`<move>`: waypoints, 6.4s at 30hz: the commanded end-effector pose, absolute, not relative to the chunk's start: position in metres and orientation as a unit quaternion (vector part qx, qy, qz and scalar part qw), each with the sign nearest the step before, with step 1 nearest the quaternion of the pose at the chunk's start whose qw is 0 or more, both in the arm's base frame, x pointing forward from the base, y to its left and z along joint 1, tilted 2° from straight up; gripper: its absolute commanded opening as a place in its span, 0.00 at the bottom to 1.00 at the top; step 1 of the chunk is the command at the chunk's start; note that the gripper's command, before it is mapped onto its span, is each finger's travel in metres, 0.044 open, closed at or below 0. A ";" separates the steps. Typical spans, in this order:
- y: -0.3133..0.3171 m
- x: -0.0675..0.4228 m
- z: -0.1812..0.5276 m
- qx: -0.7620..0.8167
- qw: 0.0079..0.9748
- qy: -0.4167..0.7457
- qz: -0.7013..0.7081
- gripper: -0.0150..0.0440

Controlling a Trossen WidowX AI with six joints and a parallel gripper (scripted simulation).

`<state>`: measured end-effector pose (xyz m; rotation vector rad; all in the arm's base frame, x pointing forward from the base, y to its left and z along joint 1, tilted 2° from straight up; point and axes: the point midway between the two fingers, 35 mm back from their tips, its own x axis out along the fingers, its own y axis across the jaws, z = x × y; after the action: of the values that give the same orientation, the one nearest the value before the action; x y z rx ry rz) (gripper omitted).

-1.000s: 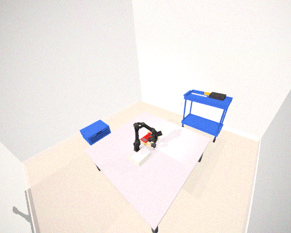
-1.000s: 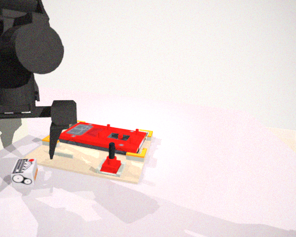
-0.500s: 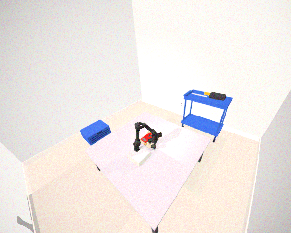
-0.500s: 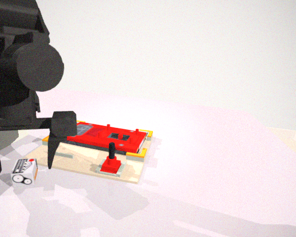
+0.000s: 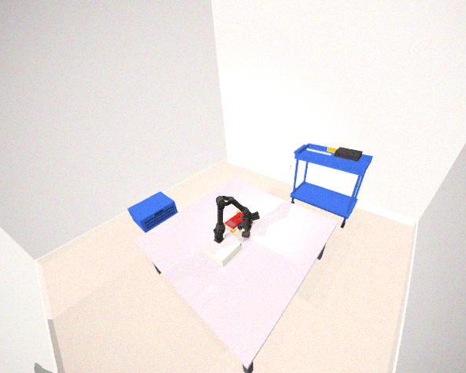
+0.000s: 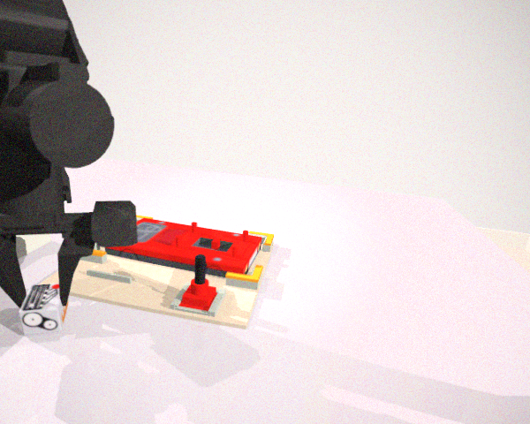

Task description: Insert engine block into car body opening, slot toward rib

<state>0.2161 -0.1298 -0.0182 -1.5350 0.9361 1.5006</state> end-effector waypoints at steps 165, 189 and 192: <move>0.058 0.345 0.039 0.018 0.722 0.692 0.006 0.52; 0.058 0.346 0.039 0.113 0.713 0.686 -0.086 0.52; 0.058 0.346 0.039 0.099 0.715 0.688 -0.072 0.52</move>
<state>0.3458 0.0586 0.0386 0.2336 1.5238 -0.1699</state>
